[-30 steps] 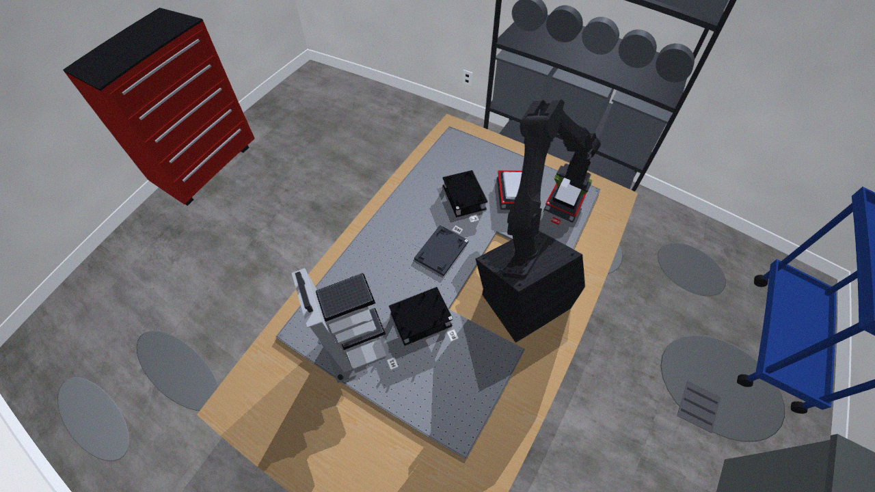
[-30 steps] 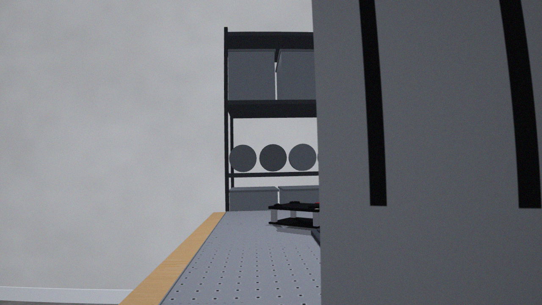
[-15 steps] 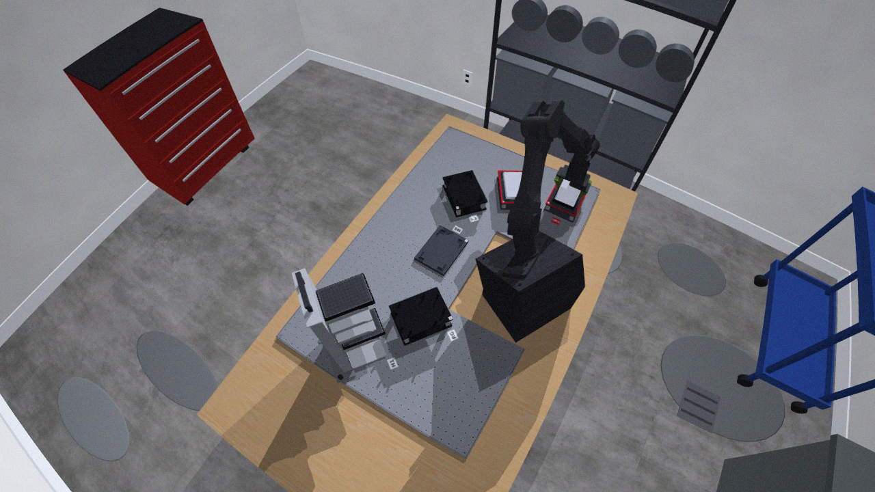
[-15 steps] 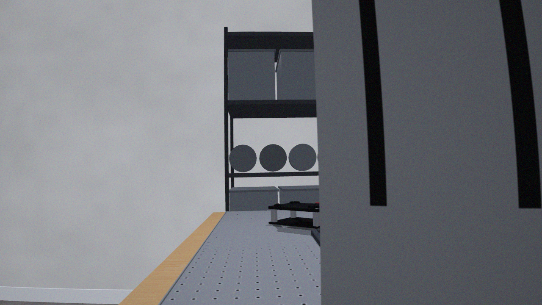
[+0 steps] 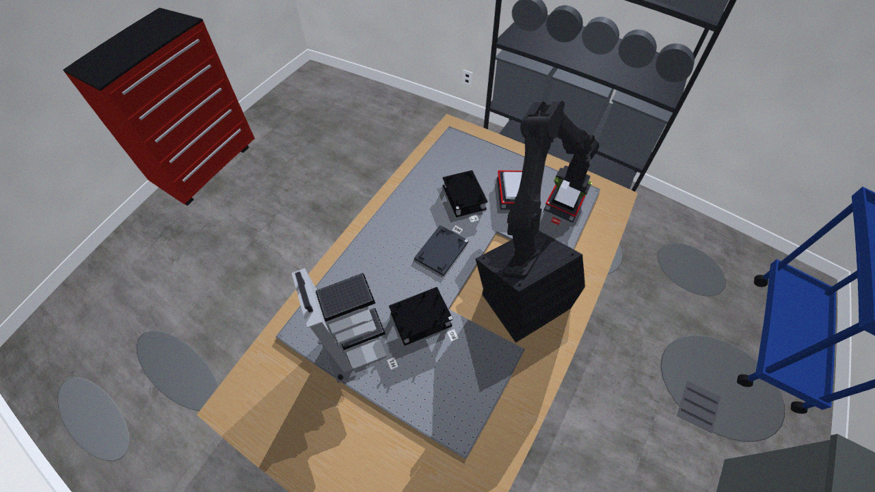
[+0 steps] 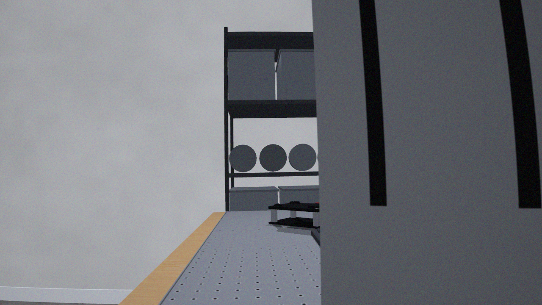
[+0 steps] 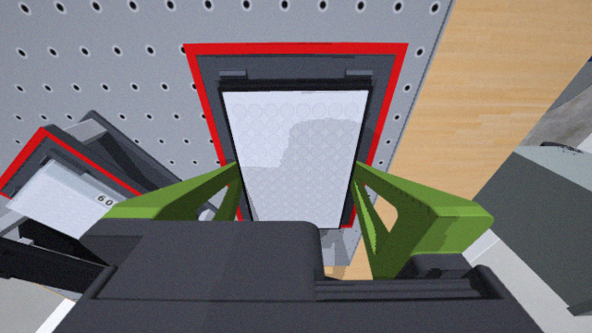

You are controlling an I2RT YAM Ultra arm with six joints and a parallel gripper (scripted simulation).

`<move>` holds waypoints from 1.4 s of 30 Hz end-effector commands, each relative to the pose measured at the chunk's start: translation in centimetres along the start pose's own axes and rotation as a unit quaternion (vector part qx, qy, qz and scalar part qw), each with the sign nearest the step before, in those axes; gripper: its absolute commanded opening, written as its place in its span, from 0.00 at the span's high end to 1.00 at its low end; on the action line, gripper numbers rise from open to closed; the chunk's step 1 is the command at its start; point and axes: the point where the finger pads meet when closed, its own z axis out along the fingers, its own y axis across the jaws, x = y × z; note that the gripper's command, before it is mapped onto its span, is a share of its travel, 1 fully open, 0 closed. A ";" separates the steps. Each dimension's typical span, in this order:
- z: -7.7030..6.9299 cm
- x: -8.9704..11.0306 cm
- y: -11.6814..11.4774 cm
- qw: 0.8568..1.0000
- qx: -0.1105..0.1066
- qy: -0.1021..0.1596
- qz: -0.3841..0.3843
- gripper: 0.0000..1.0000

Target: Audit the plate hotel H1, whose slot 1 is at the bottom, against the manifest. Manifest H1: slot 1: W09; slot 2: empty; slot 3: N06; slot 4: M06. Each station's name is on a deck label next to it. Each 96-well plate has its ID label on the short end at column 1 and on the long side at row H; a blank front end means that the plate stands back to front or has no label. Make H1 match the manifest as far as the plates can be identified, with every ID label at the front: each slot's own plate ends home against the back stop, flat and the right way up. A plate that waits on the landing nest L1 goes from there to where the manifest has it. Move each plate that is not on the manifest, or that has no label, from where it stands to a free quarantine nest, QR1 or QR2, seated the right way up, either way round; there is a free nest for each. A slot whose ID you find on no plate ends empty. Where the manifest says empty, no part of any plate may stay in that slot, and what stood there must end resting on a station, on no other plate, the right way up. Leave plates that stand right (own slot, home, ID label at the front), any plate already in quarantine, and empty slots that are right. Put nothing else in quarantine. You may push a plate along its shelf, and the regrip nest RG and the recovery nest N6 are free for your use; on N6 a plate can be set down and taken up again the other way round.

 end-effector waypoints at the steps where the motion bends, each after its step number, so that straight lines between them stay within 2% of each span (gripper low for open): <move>1: 0.1 -0.1 -0.2 1.000 0.000 -0.004 0.000 0.15; 9: 0.1 -0.1 -0.2 1.000 0.000 -0.004 0.000 0.15; 10: 0.0 -0.1 -0.2 1.000 0.001 -0.004 0.000 0.00; 22: 0.0 -0.1 -0.2 1.000 0.001 -0.004 0.000 0.00; 23: 0.0 1.0 -0.8 1.000 0.001 0.009 0.010 0.00; 24: -1.1 0.6 -0.4 1.000 0.001 0.001 0.006 0.00; 26: -1.1 0.6 -0.4 1.000 0.001 0.001 0.006 0.00; 30: -3.2 -1.2 -0.1 1.000 0.003 -0.020 -0.006 0.00; 41: -6.9 -1.0 -0.1 1.000 0.003 -0.020 -0.006 0.00; 42: -6.9 -1.0 -0.1 1.000 0.003 -0.020 -0.006 0.00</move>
